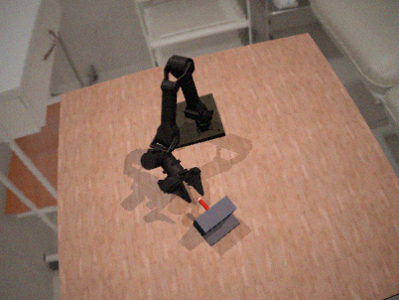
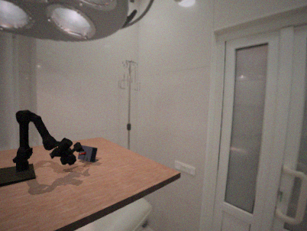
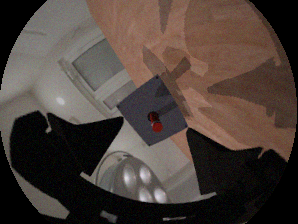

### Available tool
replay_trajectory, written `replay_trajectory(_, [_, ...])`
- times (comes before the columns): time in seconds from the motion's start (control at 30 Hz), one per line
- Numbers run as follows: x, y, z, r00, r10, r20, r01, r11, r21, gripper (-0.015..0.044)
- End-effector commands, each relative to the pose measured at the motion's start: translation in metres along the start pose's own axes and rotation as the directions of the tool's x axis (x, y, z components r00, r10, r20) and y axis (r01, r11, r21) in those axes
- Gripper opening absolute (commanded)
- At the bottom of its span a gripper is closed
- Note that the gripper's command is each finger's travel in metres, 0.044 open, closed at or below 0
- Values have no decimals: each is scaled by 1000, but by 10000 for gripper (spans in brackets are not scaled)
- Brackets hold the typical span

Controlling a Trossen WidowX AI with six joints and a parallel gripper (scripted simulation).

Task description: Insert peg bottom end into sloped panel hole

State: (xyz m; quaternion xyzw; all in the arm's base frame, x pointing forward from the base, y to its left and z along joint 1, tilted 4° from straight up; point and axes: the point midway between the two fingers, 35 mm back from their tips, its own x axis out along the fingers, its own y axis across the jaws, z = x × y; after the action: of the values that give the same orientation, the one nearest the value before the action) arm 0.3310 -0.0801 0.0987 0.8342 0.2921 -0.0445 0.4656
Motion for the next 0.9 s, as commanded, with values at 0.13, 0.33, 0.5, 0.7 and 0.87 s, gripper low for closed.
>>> replay_trajectory(0.13, [-12,1,1,1000,0,-1,0,1000,-6,440])
replay_trajectory(0.33, [-20,0,3,1000,0,-1,0,1000,-4,440])
replay_trajectory(0.5, [-26,-1,3,1000,0,-1,0,1000,-2,440])
replay_trajectory(0.7, [-34,-1,4,1000,3,-2,-3,1000,0,440])
replay_trajectory(0.87, [-40,-2,5,1000,6,-3,-6,1000,3,440])
